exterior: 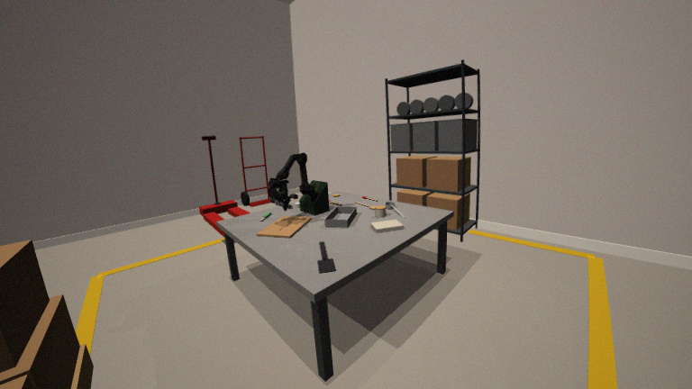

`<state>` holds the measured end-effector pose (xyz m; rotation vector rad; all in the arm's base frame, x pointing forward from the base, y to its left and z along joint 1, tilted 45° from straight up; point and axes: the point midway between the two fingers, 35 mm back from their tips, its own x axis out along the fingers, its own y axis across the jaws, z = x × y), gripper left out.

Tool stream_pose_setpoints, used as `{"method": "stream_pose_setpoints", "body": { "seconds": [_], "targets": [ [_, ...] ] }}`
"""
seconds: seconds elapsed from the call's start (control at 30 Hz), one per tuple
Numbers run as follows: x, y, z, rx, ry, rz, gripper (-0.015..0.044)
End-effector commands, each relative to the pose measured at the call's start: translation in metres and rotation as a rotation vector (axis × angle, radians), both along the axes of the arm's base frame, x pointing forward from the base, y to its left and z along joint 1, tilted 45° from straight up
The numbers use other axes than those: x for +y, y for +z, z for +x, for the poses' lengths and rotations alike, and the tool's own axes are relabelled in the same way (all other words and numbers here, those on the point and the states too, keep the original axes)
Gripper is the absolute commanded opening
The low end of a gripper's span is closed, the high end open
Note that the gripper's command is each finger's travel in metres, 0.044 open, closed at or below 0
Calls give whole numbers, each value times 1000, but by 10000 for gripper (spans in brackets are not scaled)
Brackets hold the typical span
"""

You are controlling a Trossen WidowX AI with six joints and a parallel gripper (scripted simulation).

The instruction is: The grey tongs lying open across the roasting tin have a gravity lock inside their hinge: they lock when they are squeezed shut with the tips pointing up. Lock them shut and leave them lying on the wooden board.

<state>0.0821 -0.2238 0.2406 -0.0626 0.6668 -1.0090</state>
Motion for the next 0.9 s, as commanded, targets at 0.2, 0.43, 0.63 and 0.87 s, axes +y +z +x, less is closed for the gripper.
{"method": "stream_pose_setpoints", "body": {
  "seconds": [0.2,0.43,0.63,0.87],
  "targets": [
    [0,4,4,143,-84,118,-150],
    [2,9,5,268,-132,163,-150],
    [4,16,7,373,-163,172,-150],
    [4,16,7,376,-164,172,-150]
  ]
}}
